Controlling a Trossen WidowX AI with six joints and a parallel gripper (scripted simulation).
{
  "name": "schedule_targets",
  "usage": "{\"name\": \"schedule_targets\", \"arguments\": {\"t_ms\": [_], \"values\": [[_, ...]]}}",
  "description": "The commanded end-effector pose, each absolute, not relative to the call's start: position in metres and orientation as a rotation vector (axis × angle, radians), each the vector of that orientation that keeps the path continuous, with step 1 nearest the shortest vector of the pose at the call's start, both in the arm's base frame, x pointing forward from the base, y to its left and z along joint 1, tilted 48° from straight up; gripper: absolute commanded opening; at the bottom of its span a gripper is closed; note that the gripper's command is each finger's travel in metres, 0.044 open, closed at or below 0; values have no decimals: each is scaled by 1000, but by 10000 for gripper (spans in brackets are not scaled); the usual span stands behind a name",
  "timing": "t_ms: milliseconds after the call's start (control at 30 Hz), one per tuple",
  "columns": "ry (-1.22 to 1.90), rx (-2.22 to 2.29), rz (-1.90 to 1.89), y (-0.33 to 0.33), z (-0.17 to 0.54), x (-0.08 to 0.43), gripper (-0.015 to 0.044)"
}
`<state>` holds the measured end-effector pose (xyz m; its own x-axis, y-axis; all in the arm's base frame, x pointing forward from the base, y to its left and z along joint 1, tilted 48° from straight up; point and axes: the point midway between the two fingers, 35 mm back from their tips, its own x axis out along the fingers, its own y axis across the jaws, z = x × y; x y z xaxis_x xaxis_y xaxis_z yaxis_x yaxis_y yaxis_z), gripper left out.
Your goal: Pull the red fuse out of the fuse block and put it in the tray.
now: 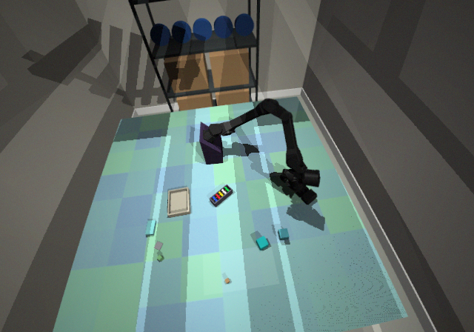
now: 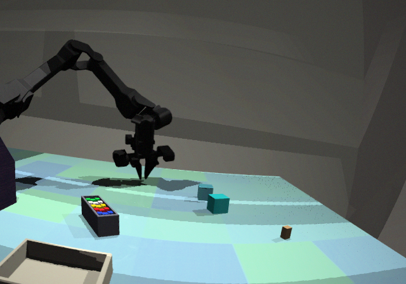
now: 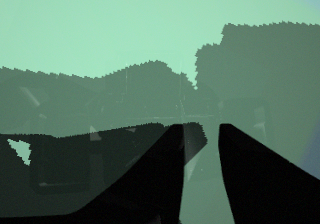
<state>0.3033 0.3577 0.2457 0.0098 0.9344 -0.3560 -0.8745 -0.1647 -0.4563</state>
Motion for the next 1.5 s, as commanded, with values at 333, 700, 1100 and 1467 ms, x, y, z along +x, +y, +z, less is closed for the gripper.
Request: {"name": "schedule_targets", "arguments": {"t_ms": [333,700,1100,1467], "values": [[602,-434,1335,187,90,361,69],[1088,82,1064,52,-3,300,69],[1127,150,1035,45,-6,288,69],[1127,150,1034,51,-11,288,69]]}}
